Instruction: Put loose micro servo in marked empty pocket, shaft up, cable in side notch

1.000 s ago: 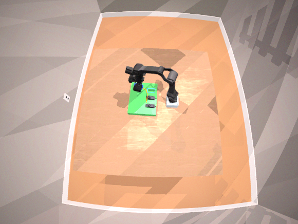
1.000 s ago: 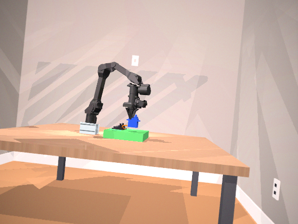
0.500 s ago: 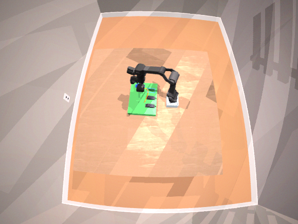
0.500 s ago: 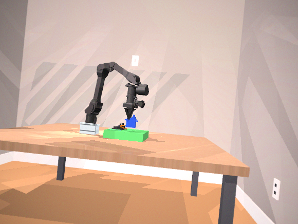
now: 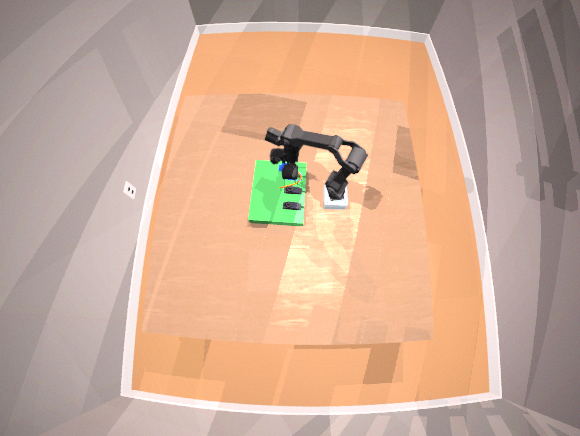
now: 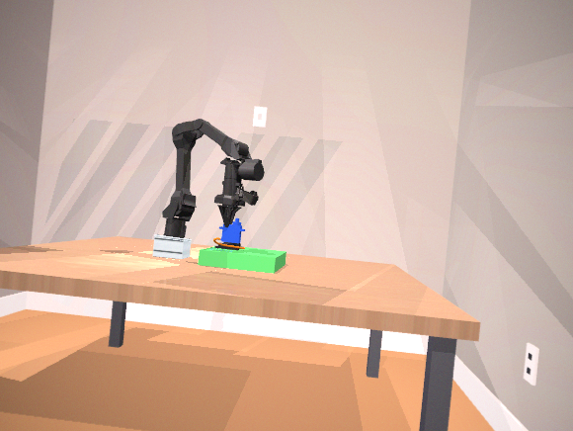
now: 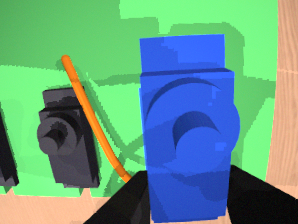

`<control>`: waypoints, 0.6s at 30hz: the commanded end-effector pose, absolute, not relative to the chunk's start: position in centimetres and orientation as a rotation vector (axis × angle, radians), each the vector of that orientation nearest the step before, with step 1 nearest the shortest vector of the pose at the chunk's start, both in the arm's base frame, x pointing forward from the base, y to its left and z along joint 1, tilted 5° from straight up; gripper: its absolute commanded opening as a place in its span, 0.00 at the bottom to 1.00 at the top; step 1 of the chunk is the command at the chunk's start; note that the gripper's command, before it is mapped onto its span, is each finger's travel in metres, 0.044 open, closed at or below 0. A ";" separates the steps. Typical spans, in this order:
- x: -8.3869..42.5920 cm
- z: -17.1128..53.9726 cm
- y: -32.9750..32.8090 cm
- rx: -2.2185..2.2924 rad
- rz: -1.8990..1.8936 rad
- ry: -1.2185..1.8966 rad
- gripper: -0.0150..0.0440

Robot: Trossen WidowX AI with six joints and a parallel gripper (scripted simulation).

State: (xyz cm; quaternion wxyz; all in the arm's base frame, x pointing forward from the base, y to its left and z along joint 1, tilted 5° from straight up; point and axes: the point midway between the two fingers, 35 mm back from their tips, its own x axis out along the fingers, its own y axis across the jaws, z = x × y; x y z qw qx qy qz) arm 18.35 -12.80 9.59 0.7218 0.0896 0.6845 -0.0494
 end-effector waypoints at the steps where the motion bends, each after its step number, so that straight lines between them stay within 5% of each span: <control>1: 16.6 9.6 -12.4 0.198 -0.106 1.507 0.25; 18: 15.7 7.9 -12.1 0.198 -0.106 1.508 0.25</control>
